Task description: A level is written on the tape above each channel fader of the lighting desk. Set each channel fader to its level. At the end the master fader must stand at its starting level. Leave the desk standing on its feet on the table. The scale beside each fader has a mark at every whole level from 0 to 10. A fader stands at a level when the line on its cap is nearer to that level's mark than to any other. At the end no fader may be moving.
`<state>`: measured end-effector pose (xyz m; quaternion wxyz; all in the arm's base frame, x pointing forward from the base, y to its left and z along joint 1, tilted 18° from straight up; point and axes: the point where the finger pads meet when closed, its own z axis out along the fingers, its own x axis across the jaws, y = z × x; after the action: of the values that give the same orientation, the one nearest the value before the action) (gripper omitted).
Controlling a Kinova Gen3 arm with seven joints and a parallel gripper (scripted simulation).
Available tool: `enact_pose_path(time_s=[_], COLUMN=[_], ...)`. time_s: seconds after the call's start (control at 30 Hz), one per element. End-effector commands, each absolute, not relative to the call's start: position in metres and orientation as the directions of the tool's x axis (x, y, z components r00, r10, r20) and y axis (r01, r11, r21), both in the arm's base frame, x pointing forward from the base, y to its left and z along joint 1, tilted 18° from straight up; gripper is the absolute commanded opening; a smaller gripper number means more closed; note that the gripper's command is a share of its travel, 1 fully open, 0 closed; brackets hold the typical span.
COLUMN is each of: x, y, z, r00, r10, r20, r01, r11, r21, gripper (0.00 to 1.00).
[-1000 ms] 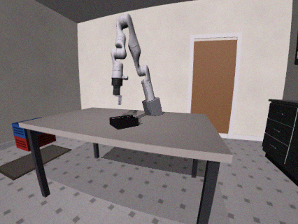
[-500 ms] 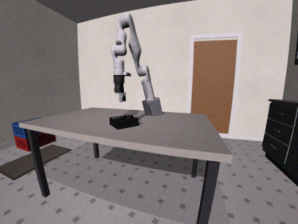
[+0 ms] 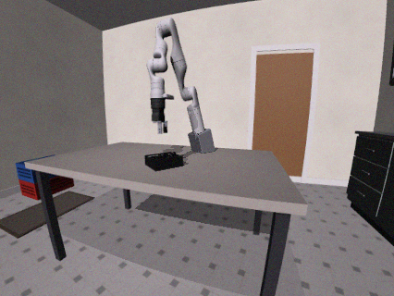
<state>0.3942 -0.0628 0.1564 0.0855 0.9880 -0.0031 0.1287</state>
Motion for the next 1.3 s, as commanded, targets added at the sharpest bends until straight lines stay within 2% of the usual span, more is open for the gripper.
enact_pose_path(time_s=[0.0, 0.43, 0.73, 1.0, 1.23, 1.27], x=[0.395, 0.395, 0.400, 0.417, 0.440, 0.440], y=[-0.063, -0.063, -0.069, -0.081, -0.087, -0.087], z=[0.157, 0.157, 0.155, 0.150, 0.144, 0.144], r00=[0.966, 0.966, 0.958, 0.882, 0.654, 0.654], r10=[0.016, 0.026, 0.126, 0.416, 0.748, 0.748], r20=[0.257, 0.257, 0.256, 0.222, 0.113, 0.113], r01=[-0.028, -0.020, 0.070, 0.329, 0.630, 0.630], r11=[-0.985, -0.985, -0.974, -0.880, -0.620, -0.620], r21=[0.168, 0.172, 0.218, 0.343, 0.468, 0.468], gripper=[1.00, 1.00, 1.00, 1.00, 1.00, 1.00])
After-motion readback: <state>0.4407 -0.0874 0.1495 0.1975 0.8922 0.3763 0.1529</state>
